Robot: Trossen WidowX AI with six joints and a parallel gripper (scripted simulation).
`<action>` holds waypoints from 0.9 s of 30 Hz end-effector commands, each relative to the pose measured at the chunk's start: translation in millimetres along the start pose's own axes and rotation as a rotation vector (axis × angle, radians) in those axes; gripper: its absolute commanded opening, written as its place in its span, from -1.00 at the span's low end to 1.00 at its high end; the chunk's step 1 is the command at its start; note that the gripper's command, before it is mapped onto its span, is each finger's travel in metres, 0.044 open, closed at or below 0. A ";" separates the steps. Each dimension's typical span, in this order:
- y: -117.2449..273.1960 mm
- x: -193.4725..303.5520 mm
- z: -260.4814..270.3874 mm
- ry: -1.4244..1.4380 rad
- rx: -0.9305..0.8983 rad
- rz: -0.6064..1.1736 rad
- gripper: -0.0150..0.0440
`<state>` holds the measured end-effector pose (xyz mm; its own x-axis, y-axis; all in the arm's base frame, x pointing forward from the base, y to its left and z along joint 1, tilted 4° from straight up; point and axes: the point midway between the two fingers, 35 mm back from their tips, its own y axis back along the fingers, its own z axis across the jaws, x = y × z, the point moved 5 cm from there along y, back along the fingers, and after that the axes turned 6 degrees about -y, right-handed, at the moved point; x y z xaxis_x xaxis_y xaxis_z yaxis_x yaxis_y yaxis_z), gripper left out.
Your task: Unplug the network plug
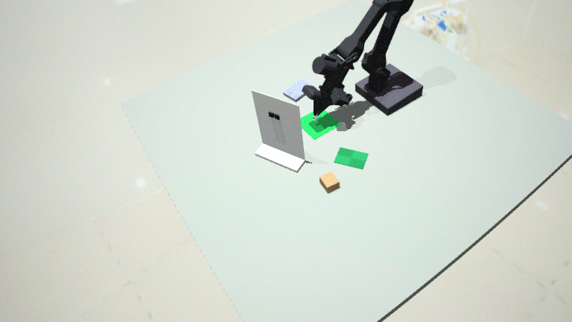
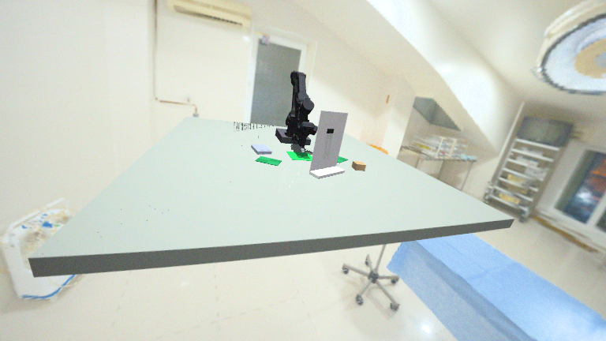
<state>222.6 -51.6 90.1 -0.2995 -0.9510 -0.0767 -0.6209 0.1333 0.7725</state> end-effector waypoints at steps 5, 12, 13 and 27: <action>-8.6 1.0 6.9 0.000 0.000 0.000 -0.49; -15.7 1.7 13.6 -0.001 -0.001 -0.001 -0.49; -16.5 1.8 14.4 -0.001 -0.001 -0.001 -0.49; -18.7 2.5 16.1 -0.002 -0.001 0.002 -0.49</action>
<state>221.8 -52.0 65.0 -0.3019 -0.9502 -0.0767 -0.6199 0.1346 0.7730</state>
